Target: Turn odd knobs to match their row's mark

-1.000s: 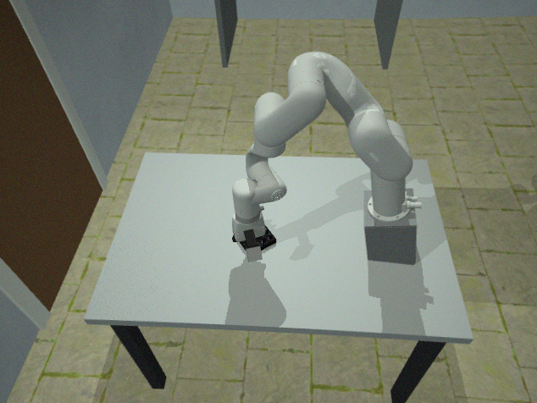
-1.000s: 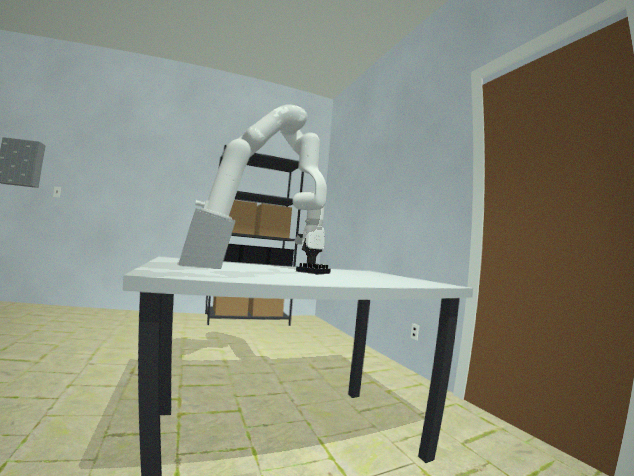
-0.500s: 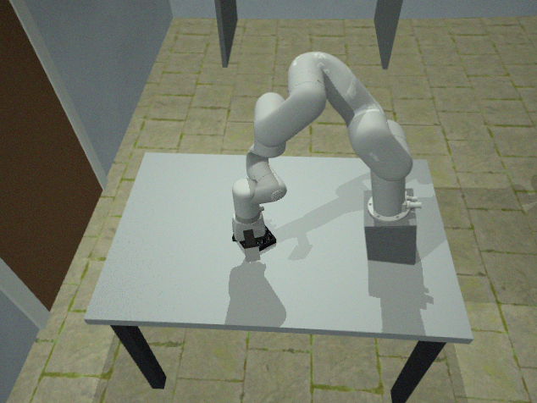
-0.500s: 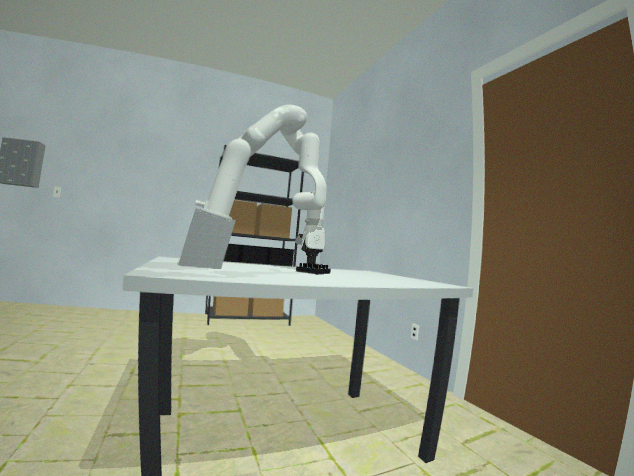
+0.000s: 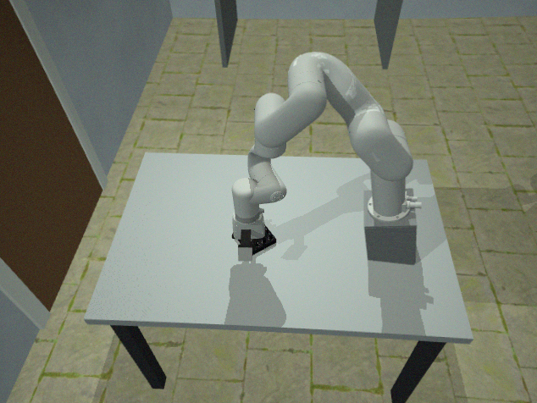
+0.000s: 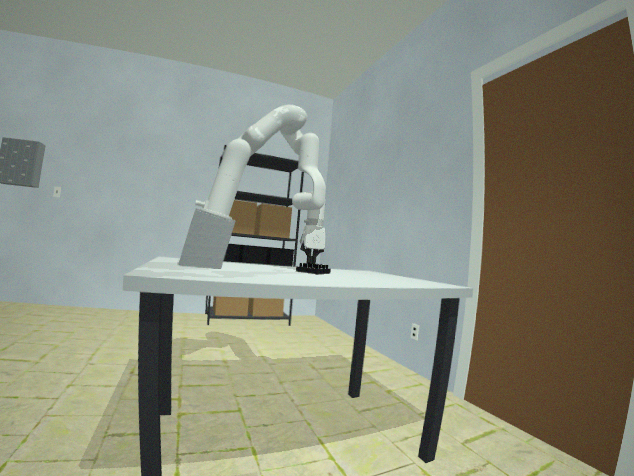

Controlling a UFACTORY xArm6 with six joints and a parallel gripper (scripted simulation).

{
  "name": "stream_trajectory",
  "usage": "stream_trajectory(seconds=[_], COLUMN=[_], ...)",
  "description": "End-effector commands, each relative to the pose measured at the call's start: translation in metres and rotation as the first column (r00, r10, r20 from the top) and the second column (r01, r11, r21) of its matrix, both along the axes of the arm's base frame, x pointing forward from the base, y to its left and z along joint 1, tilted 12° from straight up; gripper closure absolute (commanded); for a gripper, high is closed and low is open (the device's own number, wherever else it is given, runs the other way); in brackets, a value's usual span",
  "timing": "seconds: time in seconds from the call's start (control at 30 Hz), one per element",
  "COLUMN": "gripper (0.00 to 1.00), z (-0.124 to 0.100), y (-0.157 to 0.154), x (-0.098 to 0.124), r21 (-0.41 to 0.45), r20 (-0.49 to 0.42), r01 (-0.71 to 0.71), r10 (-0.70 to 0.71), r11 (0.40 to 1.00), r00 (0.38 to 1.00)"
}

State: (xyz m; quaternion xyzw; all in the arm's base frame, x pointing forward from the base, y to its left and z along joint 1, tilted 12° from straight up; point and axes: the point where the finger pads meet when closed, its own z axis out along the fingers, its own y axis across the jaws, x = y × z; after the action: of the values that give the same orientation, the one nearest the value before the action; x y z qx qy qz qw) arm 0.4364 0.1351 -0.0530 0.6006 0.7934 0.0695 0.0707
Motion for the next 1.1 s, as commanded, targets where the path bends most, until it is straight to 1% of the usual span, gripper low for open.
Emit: stream_trajectory(seconds=[0.0,0.1,0.17,0.23,0.47,0.67,0.73,0.9,1.07], gripper=[0.92,0.92,0.92,0.92,0.92,0.92,0.92,0.92,0.92], z=[0.0011,0.0011,0.0011,0.0011,0.0011,0.0011,0.0011,0.0011,0.0011], y=[0.0005,0.0005,0.0005,0.0005,0.0005,0.0005,0.0005,0.0005,0.0005], x=[0.0011,0.0011,0.0011,0.0011,0.0011,0.0011,0.0011,0.0011,0.0011], r21=[0.026,0.04,0.04,0.05,0.082,0.105,0.105,0.119,0.128], r20=[0.004,0.0,0.0,-0.004,-0.02,-0.036,-0.036,-0.048,-0.057], r01=[0.153,0.219,0.219,0.27,0.43,0.545,0.545,0.617,0.663], r10=[-0.153,-0.219,-0.219,-0.271,-0.43,-0.545,-0.545,-0.616,-0.662], r11=[0.988,0.975,0.975,0.961,0.899,0.832,0.832,0.778,0.738], r00=[0.988,0.976,0.976,0.963,0.903,0.838,0.838,0.786,0.748])
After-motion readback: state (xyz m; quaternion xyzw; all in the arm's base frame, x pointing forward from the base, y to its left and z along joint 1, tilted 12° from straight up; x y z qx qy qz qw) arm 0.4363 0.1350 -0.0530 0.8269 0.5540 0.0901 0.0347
